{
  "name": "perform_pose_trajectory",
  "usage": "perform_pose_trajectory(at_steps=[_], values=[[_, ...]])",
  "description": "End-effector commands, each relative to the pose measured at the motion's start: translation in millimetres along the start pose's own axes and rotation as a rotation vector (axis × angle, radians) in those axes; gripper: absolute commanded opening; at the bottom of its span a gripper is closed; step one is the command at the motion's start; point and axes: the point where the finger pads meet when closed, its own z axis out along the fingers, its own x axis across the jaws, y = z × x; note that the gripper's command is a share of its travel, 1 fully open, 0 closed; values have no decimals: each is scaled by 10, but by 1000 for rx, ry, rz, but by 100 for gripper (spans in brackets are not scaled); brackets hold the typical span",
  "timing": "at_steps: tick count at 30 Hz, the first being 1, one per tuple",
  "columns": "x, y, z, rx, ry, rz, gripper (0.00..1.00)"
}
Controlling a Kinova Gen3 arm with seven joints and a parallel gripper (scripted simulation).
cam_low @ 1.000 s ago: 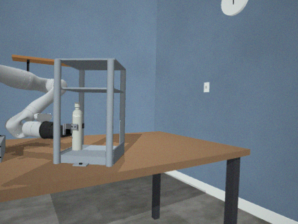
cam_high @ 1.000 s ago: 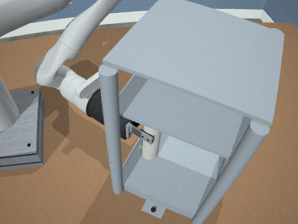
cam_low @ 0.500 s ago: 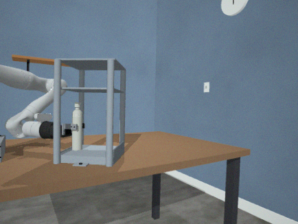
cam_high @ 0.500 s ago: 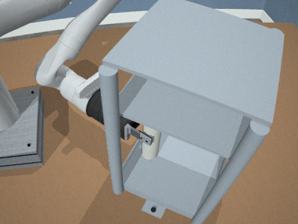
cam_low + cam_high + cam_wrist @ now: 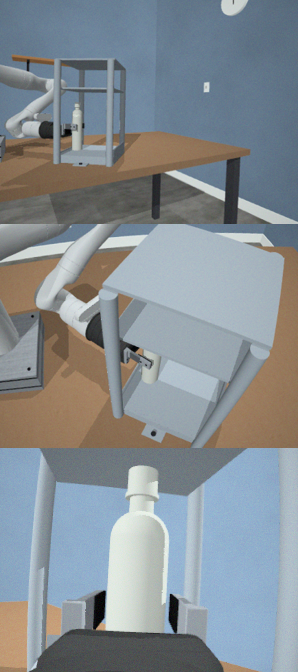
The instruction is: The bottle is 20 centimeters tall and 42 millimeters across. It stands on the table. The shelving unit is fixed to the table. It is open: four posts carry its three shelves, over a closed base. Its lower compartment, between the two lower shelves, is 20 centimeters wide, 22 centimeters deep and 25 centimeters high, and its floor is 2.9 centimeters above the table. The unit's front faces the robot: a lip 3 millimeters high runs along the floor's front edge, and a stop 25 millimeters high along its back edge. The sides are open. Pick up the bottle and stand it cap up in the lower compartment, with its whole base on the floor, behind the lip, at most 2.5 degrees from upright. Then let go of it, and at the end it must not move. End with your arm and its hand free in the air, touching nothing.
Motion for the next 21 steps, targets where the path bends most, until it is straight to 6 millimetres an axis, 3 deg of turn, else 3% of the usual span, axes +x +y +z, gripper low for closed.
perform_pose_trajectory(at_steps=[1,21], values=[[-3,-6,-5,1,-1,0,100],[-3,-6,-110,1,-1,0,100]])
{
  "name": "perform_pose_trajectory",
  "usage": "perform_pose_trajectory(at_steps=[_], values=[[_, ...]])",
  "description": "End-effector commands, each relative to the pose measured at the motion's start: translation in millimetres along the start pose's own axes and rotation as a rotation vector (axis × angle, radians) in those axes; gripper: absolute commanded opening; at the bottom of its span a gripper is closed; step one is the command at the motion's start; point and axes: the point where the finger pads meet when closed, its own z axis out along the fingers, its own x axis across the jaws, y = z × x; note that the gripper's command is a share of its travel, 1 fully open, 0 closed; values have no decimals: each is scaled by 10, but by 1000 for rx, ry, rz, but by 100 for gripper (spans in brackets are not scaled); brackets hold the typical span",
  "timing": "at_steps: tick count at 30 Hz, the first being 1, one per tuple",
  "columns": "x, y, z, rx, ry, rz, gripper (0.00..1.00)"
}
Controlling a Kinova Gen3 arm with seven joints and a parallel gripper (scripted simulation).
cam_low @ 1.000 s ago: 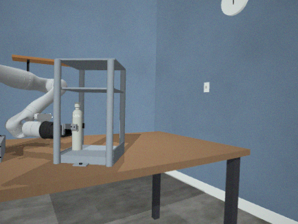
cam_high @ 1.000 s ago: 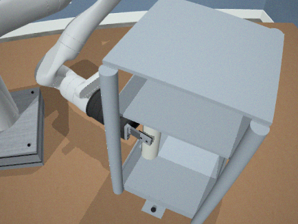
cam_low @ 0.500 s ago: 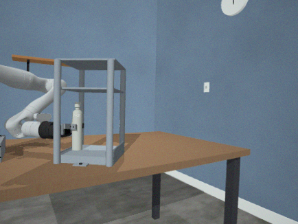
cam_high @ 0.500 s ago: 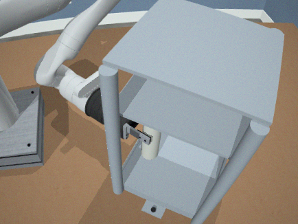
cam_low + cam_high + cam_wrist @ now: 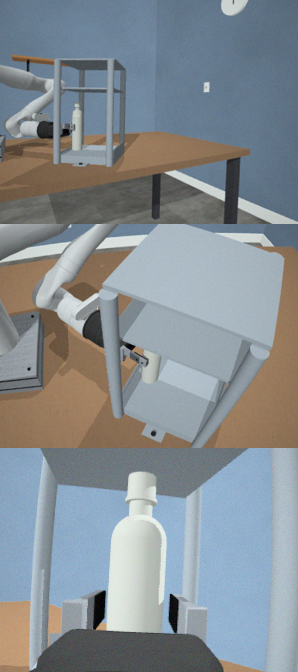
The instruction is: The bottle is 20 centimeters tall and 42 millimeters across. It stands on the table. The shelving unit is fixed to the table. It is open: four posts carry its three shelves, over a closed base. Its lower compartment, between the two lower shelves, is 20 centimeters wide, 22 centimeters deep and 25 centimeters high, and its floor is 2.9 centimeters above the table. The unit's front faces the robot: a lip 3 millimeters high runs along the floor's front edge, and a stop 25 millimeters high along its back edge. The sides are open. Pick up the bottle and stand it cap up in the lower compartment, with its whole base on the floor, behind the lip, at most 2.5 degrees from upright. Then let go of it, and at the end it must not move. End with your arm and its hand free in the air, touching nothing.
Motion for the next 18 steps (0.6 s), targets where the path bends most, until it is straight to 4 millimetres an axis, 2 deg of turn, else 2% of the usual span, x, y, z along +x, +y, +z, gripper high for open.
perform_pose_trajectory(at_steps=[1,18], values=[[-10,-3,-22,0,-3,0,100],[-10,-3,-166,0,-3,0,100]])
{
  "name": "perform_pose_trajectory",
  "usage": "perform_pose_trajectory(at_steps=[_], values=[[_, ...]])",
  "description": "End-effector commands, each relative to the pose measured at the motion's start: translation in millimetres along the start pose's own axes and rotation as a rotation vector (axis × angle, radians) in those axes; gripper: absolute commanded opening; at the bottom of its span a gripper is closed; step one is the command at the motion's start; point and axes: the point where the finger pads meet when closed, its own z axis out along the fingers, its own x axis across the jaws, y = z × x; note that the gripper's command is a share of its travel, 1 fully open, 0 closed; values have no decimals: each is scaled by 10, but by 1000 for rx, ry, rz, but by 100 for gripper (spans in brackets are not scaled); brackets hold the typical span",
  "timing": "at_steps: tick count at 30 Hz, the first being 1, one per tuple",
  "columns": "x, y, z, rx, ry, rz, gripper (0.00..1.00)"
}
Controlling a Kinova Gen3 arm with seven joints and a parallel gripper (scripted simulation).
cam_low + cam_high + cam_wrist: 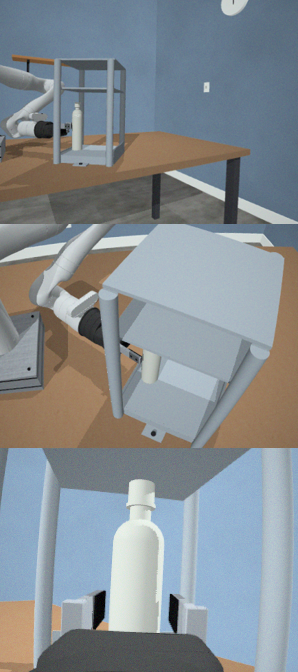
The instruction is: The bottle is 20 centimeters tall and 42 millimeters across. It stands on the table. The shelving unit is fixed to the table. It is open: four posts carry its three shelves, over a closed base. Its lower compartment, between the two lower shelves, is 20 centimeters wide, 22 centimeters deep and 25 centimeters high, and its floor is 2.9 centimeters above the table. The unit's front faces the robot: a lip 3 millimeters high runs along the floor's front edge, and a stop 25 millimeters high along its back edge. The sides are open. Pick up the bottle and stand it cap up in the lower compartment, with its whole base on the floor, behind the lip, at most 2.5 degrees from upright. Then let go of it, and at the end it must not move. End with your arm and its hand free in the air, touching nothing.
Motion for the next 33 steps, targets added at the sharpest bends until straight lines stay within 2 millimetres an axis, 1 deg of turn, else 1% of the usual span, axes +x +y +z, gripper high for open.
perform_pose_trajectory(at_steps=[1,24,33], values=[[-13,-2,-29,0,-4,0,100],[-13,-2,-229,0,-4,0,100],[-12,-2,-277,0,-4,0,100]])
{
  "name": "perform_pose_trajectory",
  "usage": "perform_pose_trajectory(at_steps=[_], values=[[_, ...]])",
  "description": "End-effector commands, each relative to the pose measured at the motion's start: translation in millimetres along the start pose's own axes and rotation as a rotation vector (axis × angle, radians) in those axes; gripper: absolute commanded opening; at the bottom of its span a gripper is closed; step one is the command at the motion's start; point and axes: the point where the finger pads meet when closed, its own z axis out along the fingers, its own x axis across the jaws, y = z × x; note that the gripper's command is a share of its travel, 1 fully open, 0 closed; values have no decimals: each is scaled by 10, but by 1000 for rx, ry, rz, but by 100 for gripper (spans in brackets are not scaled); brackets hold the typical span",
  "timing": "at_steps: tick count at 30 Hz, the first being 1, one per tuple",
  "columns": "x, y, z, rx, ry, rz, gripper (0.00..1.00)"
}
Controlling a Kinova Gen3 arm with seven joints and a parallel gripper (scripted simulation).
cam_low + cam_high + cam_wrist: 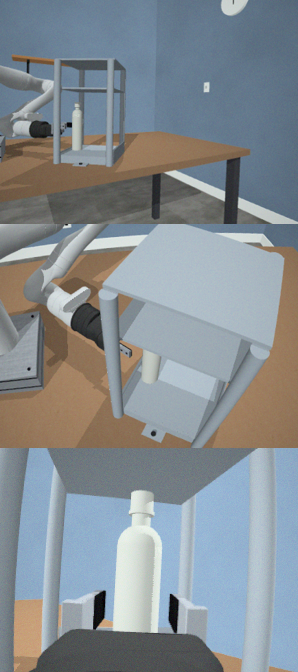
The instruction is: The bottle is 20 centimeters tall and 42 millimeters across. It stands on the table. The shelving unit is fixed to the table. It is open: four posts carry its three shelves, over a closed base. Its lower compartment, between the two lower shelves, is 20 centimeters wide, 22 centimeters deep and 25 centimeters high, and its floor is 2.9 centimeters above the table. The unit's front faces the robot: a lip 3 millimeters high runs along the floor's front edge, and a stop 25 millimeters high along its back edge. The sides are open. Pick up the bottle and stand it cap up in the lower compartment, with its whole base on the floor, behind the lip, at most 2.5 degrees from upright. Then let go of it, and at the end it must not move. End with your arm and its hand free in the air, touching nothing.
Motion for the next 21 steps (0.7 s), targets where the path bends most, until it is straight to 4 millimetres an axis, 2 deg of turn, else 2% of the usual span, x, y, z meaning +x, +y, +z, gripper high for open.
perform_pose_trajectory(at_steps=[1,21], values=[[-9,-3,-17,0,-3,0,100],[-9,-3,-72,0,-3,0,100]])
